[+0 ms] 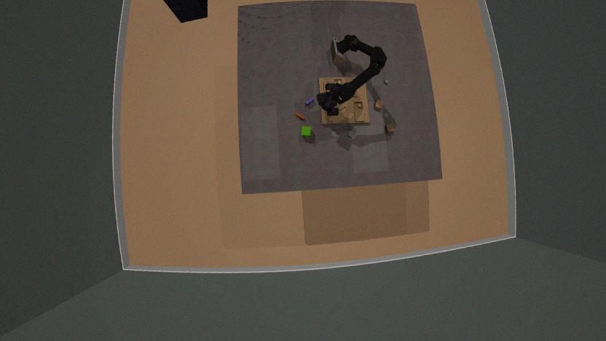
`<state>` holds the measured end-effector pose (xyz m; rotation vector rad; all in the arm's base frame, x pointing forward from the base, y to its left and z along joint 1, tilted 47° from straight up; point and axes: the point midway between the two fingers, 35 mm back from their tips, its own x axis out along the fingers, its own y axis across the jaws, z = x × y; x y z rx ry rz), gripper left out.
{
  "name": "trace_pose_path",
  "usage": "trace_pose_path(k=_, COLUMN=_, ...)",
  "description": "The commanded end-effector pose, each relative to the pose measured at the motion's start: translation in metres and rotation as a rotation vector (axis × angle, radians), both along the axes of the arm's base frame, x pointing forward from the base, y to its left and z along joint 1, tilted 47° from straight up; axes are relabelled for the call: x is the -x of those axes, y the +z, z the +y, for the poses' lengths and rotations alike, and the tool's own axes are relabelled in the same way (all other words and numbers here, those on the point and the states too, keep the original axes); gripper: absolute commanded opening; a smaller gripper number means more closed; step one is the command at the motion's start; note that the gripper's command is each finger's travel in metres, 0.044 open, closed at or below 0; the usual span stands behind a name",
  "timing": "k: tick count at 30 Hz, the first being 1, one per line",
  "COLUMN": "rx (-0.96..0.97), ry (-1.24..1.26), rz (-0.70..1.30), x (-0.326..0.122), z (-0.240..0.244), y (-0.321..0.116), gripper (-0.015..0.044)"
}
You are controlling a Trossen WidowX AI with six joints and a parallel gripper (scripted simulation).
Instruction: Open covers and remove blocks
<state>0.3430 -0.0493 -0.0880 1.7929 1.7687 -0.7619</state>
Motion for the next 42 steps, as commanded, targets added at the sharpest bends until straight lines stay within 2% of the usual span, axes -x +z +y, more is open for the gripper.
trace_pose_path(k=1, rx=-0.003, ry=-0.004, rz=0.000, x=-0.007, z=0.001, y=0.001, gripper=0.0000)
trace_pose_path(k=42, rx=-0.005, ry=-0.004, rz=-0.002, x=-0.048, z=0.014, y=0.014, gripper=0.0000)
